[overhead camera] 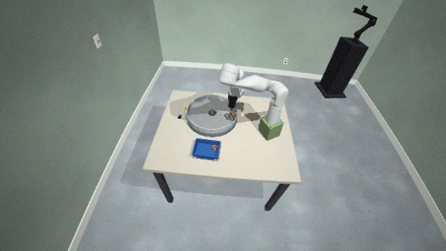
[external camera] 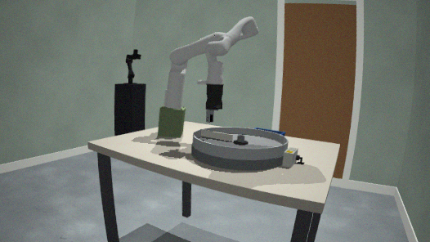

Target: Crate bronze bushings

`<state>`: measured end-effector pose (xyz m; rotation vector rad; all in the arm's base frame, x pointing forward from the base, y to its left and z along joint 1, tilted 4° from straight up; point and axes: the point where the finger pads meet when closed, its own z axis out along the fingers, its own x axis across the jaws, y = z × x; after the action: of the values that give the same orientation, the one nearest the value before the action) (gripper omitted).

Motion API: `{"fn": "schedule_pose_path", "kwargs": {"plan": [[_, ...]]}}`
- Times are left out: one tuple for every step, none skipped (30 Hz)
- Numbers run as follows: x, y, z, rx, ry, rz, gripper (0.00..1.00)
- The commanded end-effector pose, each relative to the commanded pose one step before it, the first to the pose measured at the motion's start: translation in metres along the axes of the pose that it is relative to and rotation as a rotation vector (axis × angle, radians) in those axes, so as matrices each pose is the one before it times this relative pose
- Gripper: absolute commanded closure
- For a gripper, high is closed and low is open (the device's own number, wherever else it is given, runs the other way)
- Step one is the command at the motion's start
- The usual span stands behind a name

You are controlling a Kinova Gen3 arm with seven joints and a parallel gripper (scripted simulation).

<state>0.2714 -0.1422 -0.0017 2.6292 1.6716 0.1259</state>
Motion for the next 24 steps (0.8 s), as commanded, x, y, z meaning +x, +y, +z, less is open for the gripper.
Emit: {"fn": "schedule_pose_path", "kwargs": {"plan": [[-0.00241, -0.00375, 0.00962, 0.01049, -0.00463, 0.00403, 0.6], [0.0, 0.0, 0.0, 0.0, 0.0, 0.0, 0.6], [0.0, 0.0, 0.0, 0.0, 0.0, 0.0, 0.6], [0.0, 0.0, 0.0, 0.0, 0.0, 0.0, 0.6], [0.0, 0.0, 0.0, 0.0, 0.0, 0.0, 0.6], [0.0, 0.0, 0.0, 0.0, 0.0, 0.0, 0.6], [0.0, 0.0, 0.0, 0.0, 0.0, 0.0, 0.6], [0.0, 0.0, 0.0, 0.0, 0.0, 0.0, 0.6], [0.0, 0.0, 0.0, 0.0, 0.0, 0.0, 0.6], [0.0, 0.0, 0.0, 0.0, 0.0, 0.0, 0.6], [0.0, 0.0, 0.0, 0.0, 0.0, 0.0, 0.6], [0.0, 0.0, 0.0, 0.0, 0.0, 0.0, 0.6], [0.0, 0.0, 0.0, 0.0, 0.0, 0.0, 0.6], [0.00022, 0.00006, 0.00351, -0.00018, 0.00024, -0.00047, 0.6], [0.00005, -0.00001, 0.00356, 0.00001, 0.00006, -0.00009, 0.6], [0.00005, -0.00001, 0.00356, 0.00001, 0.00006, -0.00009, 0.6], [0.00005, -0.00001, 0.00356, 0.00001, 0.00006, -0.00009, 0.6], [0.00005, -0.00001, 0.00356, 0.00001, 0.00006, -0.00009, 0.6], [0.0, 0.0, 0.0, 0.0, 0.0, 0.0, 0.6], [0.0, 0.0, 0.0, 0.0, 0.0, 0.0, 0.6], [0.0, 0.0, 0.0, 0.0, 0.0, 0.0, 0.6], [0.0, 0.0, 0.0, 0.0, 0.0, 0.0, 0.6], [0.0, 0.0, 0.0, 0.0, 0.0, 0.0, 0.6], [0.0, 0.0, 0.0, 0.0, 0.0, 0.0, 0.6]]}}
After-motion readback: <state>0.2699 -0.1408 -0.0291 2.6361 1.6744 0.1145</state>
